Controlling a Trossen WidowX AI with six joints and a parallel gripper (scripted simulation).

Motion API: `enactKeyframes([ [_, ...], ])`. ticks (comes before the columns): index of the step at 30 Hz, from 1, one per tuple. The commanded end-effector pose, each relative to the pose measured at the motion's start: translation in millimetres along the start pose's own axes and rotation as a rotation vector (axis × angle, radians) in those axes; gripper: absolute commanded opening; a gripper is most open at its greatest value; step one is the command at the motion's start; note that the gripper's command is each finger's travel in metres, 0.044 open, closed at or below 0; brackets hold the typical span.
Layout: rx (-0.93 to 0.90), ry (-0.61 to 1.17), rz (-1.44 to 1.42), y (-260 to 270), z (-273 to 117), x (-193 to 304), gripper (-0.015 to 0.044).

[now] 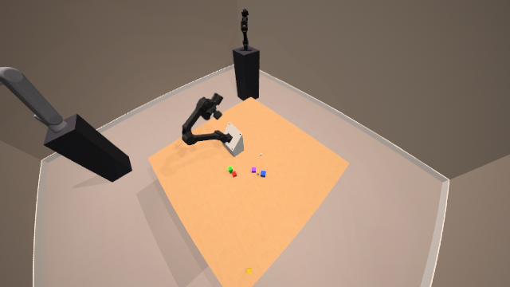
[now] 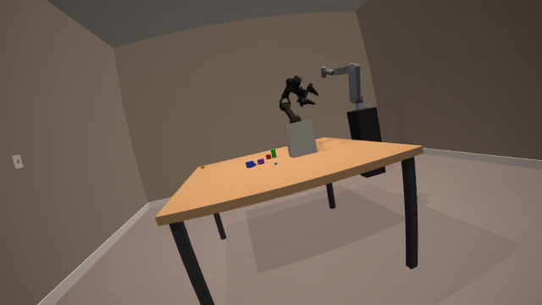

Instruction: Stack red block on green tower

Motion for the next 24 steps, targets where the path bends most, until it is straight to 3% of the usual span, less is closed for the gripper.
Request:
enactKeyframes([
  [1,-0.002,0.004,0.010,1,-1,1,0.0426],
  [13,-0.071,0.319,0.711,63,-51,45,0.0440],
  [24,-0.005,0.647,1.435,136,-105,61,0.0440],
])
Point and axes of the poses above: the point midway between the two fingers, 35 mm back from their tips, its own z axis out along the fingers, its own y axis across the jaws, x = y × z, the point moved 3 cm from there along -z, back along the fingers, and after that the axes turned 5 degrees about z, right-handed, at the moved point
